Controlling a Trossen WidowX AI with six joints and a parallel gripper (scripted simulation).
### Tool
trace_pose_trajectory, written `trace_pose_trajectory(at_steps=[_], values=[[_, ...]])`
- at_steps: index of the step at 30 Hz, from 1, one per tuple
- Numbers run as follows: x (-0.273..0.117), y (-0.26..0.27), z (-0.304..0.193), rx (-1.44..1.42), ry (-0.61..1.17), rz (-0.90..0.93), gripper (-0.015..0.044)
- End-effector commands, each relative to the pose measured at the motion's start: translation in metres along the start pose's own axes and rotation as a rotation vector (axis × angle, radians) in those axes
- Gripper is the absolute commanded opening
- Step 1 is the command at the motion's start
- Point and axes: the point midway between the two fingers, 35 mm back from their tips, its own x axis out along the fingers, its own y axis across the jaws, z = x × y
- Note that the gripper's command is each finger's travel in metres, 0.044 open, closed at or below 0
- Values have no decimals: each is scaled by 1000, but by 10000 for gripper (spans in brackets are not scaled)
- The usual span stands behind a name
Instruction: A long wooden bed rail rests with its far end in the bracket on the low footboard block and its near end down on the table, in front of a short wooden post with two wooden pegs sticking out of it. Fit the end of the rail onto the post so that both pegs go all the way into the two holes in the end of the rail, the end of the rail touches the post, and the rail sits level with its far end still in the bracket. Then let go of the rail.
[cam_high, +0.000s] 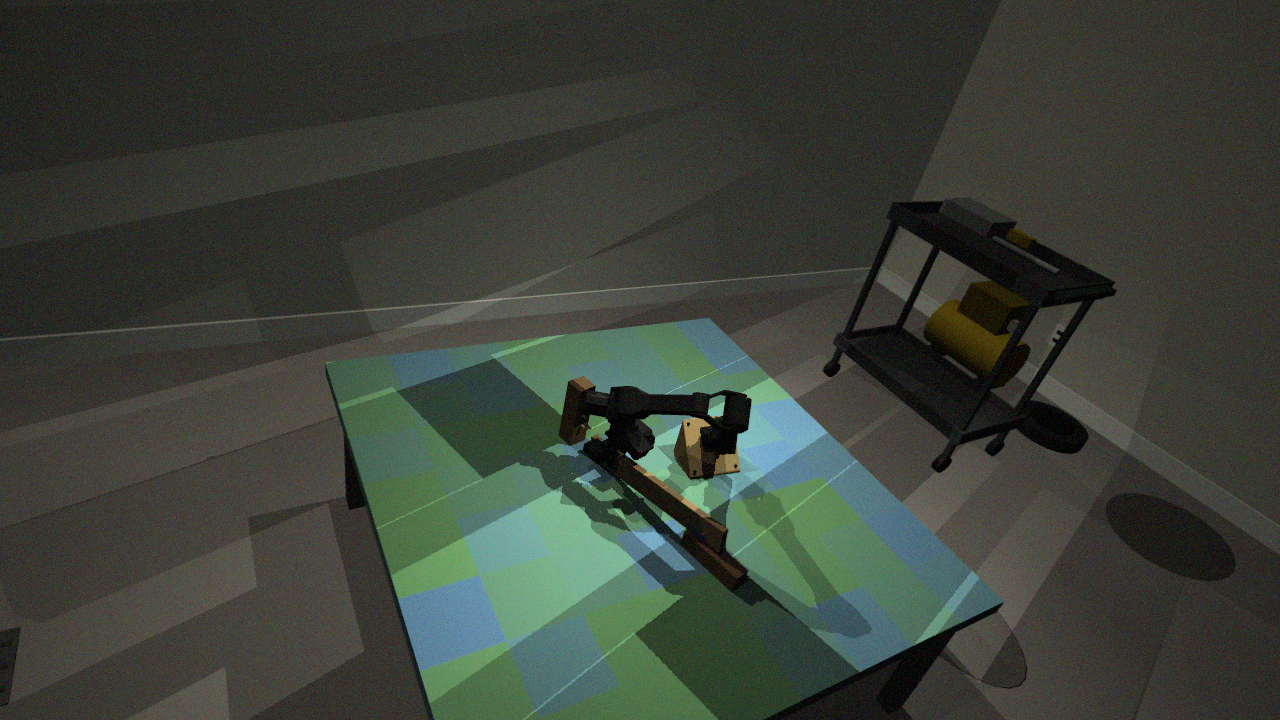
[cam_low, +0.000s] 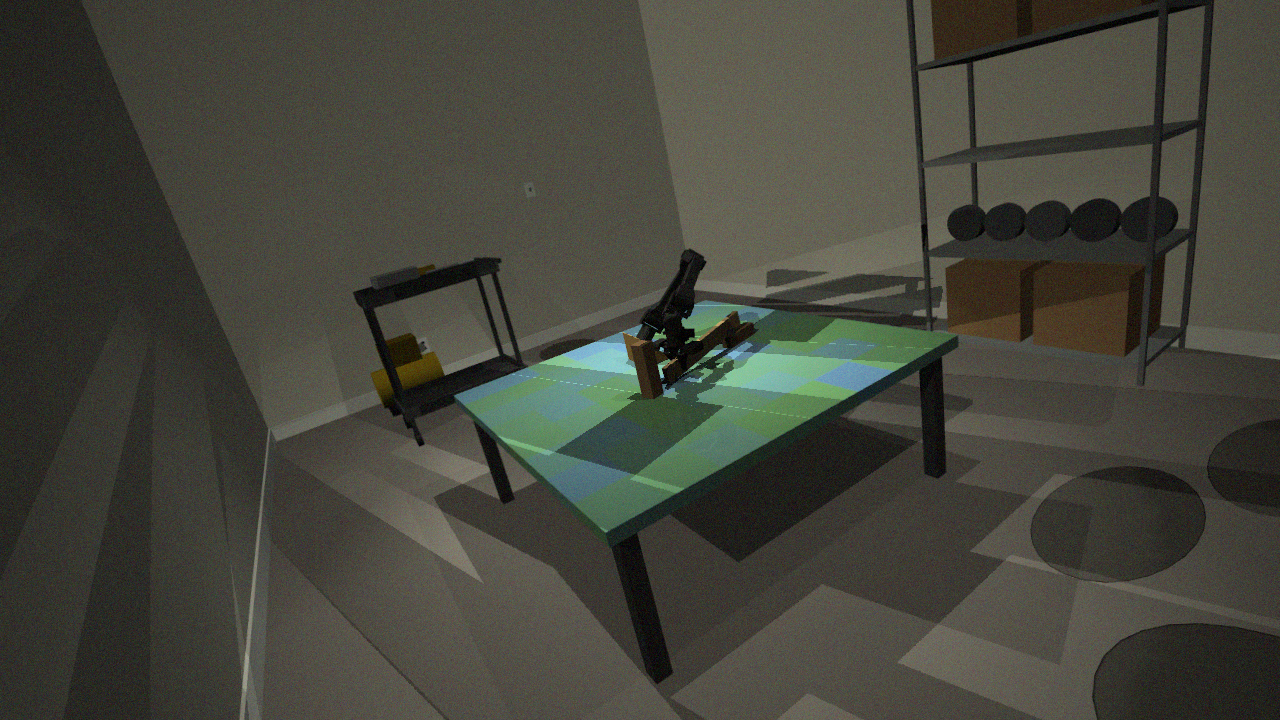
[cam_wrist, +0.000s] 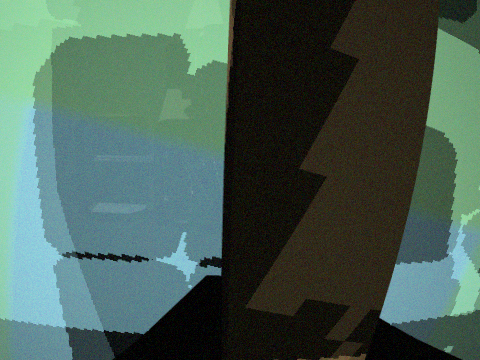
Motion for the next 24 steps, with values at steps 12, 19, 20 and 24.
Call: trace_pose_trajectory(at_steps=[12,19,20,24], values=[[-9,-3,0,-4,1,-4,0],[-13,-4,0,-4,1,-4,0],[-13,-4,0,-4,1,-4,0],[-15,-4,0,-4,1,-4,0]])
